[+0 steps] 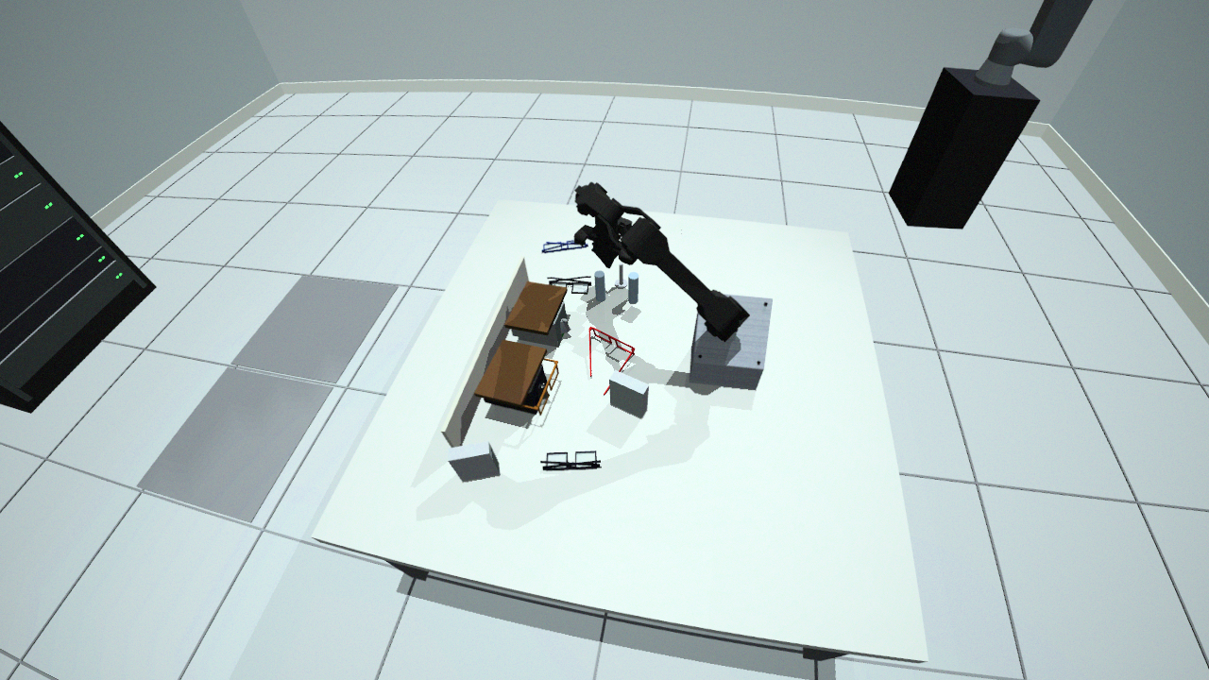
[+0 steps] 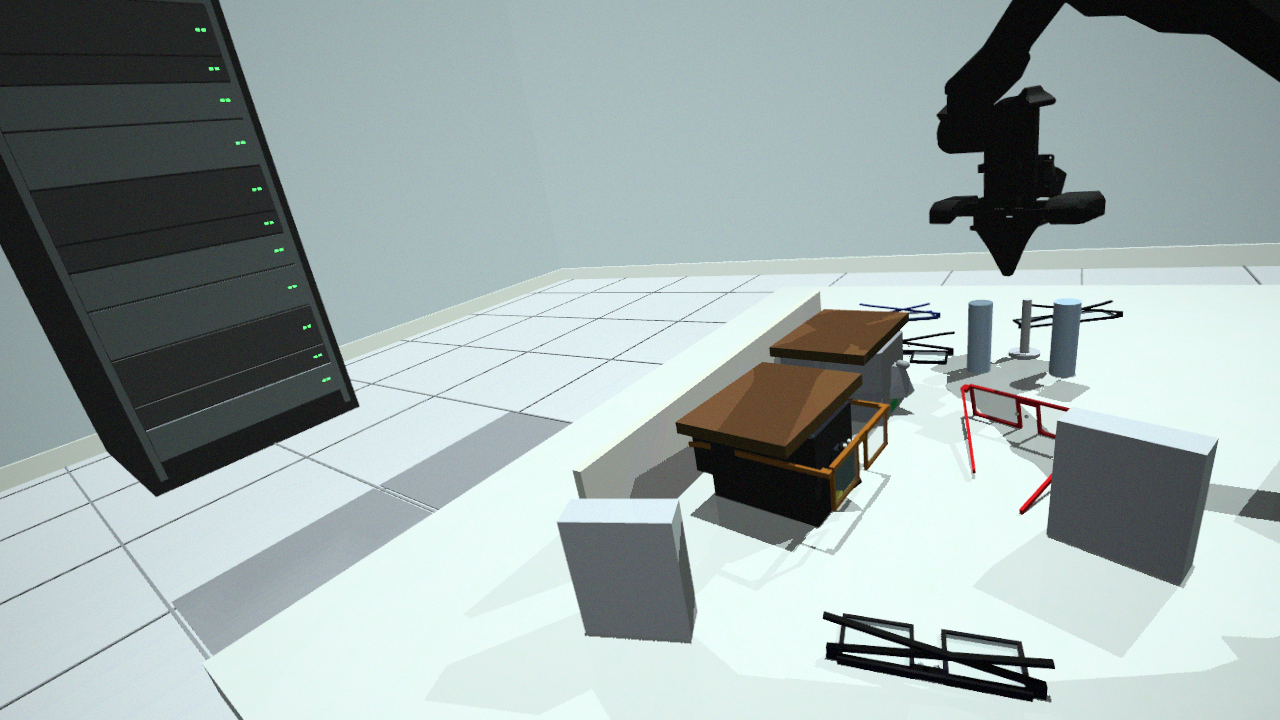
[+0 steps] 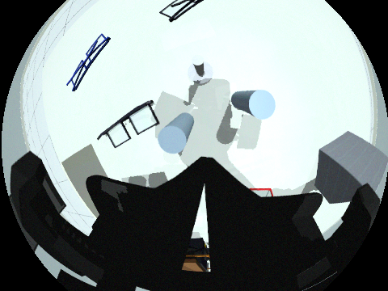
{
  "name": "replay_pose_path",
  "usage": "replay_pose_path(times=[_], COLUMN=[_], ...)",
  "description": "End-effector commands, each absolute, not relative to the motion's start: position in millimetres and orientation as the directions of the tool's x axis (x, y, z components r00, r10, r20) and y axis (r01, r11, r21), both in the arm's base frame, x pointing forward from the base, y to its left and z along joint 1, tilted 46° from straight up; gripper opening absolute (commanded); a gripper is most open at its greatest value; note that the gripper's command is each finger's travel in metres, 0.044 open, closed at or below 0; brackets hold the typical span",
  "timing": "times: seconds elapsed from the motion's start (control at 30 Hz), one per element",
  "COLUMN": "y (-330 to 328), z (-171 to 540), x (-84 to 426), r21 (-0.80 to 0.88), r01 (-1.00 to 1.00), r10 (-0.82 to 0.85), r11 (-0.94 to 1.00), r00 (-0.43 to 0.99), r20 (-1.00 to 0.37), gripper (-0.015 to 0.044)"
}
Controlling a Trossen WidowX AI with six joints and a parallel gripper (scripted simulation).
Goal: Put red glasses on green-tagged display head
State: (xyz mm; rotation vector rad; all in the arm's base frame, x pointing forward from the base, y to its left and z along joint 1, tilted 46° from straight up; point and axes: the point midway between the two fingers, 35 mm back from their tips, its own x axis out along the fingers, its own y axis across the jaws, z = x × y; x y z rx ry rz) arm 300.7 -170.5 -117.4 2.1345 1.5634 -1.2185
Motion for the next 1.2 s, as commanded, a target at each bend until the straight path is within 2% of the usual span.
replay_pose_path(times=[0.0,1.17], y=[-171,-133], z=[-120,-159], x=[303,309], r21=[-0.274,-0.274], r01=[0.872,0.872], r10=[0.694,0.696], r11=[-0.406,-0.405], r00=[0.099,0.1], r20=[-0.713,-0.711], gripper=[0.0,0.0])
